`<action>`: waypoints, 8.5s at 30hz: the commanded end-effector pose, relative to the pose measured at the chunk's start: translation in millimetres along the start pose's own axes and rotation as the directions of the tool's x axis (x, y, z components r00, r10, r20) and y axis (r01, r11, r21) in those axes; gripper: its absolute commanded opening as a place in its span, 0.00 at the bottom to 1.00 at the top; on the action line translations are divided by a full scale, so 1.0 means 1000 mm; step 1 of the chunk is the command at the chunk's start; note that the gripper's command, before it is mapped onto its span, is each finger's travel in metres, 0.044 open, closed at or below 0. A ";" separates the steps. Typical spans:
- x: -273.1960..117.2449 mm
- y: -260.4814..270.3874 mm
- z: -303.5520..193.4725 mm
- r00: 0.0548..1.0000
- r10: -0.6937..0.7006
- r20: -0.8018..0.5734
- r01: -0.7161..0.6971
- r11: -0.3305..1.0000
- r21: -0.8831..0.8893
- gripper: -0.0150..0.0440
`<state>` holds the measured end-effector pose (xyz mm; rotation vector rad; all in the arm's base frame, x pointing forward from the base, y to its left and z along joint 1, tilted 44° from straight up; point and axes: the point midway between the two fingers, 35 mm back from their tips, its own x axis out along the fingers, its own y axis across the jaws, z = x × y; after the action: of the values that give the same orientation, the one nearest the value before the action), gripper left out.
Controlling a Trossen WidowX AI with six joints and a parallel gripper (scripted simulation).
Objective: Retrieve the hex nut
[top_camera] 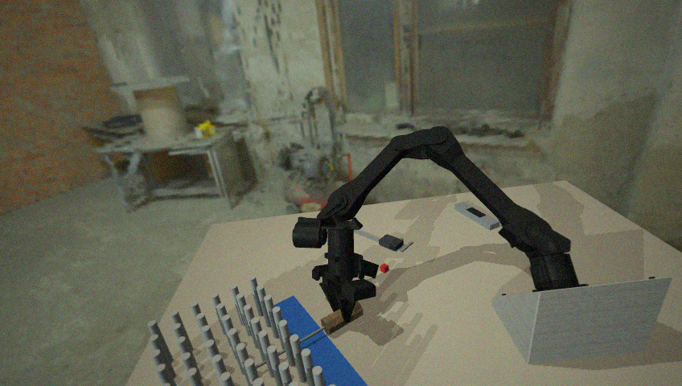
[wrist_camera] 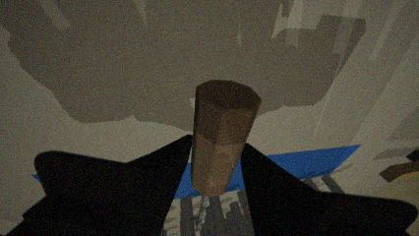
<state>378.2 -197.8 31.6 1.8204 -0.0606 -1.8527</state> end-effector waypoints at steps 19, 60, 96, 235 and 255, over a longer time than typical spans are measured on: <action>-0.005 0.000 0.014 1.000 -0.001 -0.002 0.001 1.000 -0.004 0.25; -0.013 0.000 0.043 1.000 -0.001 0.000 0.001 1.000 -0.004 0.25; -0.020 0.000 0.068 1.000 -0.001 0.001 0.001 1.000 -0.005 0.25; -0.173 -0.023 0.142 0.944 0.221 0.246 0.199 0.218 -0.956 0.25; -0.183 -0.016 0.168 0.877 0.336 0.342 0.458 -0.375 -0.806 0.25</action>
<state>209.4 -166.4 205.1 -0.0114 1.1599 -1.2763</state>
